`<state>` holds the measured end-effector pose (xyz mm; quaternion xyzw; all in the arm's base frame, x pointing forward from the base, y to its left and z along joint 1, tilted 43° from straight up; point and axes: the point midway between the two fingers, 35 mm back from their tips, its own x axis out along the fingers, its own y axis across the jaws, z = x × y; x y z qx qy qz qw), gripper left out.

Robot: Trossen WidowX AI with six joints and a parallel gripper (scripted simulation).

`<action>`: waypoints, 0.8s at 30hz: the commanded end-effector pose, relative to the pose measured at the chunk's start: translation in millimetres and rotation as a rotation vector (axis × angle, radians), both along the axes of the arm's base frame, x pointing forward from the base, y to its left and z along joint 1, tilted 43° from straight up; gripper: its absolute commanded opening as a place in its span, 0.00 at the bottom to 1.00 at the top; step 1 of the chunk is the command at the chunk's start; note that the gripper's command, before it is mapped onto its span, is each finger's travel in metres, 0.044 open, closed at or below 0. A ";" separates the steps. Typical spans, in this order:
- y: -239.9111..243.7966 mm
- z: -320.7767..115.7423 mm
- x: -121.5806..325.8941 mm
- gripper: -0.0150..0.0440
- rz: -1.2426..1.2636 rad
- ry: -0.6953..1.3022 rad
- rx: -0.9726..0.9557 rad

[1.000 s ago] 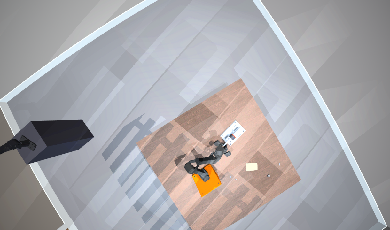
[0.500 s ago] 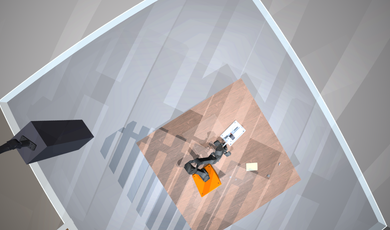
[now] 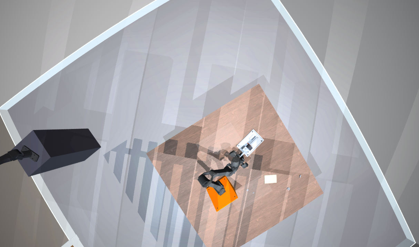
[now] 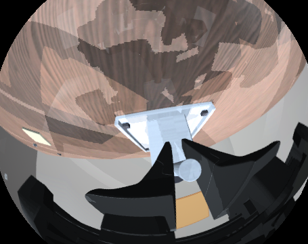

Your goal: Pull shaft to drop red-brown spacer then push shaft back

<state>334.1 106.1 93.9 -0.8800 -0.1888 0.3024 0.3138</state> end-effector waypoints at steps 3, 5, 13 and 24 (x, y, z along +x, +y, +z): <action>0.0 0.0 0.2 0.25 0.000 0.004 0.003; 0.1 0.1 0.9 0.25 0.000 0.006 0.004; 0.1 1.0 3.5 0.25 0.000 0.006 0.004; 0.3 1.9 7.2 0.25 0.000 0.006 0.004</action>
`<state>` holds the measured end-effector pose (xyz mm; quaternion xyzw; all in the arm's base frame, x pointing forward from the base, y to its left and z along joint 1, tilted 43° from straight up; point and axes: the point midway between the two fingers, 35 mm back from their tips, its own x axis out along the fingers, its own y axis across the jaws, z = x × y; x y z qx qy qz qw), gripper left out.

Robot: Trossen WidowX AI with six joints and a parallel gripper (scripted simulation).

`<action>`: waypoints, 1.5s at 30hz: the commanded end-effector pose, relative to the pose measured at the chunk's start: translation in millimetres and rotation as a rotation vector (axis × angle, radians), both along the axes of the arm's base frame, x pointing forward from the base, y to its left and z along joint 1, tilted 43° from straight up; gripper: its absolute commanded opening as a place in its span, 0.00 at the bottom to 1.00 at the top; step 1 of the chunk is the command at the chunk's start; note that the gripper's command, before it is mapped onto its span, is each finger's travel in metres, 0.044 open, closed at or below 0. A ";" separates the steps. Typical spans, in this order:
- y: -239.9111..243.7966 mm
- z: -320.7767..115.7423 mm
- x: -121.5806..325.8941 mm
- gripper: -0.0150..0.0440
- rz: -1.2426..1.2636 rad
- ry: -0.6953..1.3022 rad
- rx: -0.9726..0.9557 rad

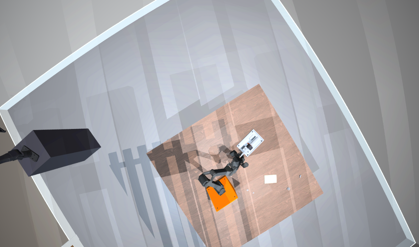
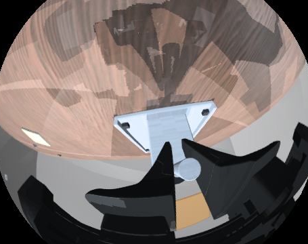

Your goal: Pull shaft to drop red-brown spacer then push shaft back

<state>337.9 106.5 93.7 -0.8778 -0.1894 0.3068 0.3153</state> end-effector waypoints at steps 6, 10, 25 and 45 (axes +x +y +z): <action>0.0 2.4 5.5 0.25 -0.004 -0.004 0.002; 0.1 2.6 6.8 0.25 -0.004 -0.004 0.002; 0.4 3.4 11.9 0.25 -0.004 -0.004 0.002; 0.8 4.4 18.1 0.25 -0.004 -0.004 0.002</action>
